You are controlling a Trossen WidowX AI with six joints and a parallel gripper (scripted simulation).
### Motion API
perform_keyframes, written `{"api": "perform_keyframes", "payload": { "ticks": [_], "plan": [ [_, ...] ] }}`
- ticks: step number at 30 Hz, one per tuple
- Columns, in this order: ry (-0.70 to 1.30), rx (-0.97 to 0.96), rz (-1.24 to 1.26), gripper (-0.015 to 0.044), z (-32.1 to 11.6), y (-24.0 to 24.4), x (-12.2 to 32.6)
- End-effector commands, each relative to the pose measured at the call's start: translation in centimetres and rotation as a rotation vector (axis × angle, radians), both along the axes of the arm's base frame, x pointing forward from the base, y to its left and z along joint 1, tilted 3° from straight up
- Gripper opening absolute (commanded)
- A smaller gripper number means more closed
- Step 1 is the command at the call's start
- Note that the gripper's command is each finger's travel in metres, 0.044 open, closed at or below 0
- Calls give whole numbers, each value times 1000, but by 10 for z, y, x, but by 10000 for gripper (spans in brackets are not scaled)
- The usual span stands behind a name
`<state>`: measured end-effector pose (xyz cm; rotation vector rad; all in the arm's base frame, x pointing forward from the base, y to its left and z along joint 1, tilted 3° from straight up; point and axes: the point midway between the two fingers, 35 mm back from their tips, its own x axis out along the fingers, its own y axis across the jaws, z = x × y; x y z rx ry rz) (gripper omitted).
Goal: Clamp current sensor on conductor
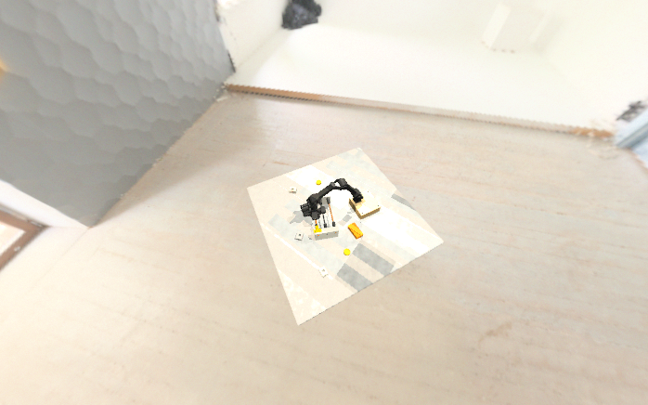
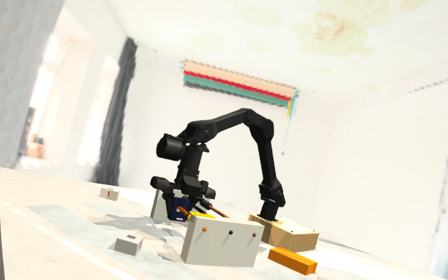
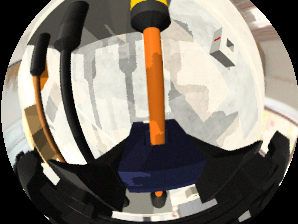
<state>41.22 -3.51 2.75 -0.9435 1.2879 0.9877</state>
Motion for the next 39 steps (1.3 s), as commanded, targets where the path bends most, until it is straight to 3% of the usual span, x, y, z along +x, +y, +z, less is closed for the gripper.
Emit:
{"api": "perform_keyframes", "payload": {
  "ticks": [1, 6, 16, 39],
  "plan": [
    [-2, 0, 0, 0, 0, 0, 0],
    [-1, 0, 0, 0, -5, 0, 0],
    [-2, 0, 0, 256, 0, 0, 0],
    [-2, 0, 0, 256, 0, 0, 0]
  ]
}}
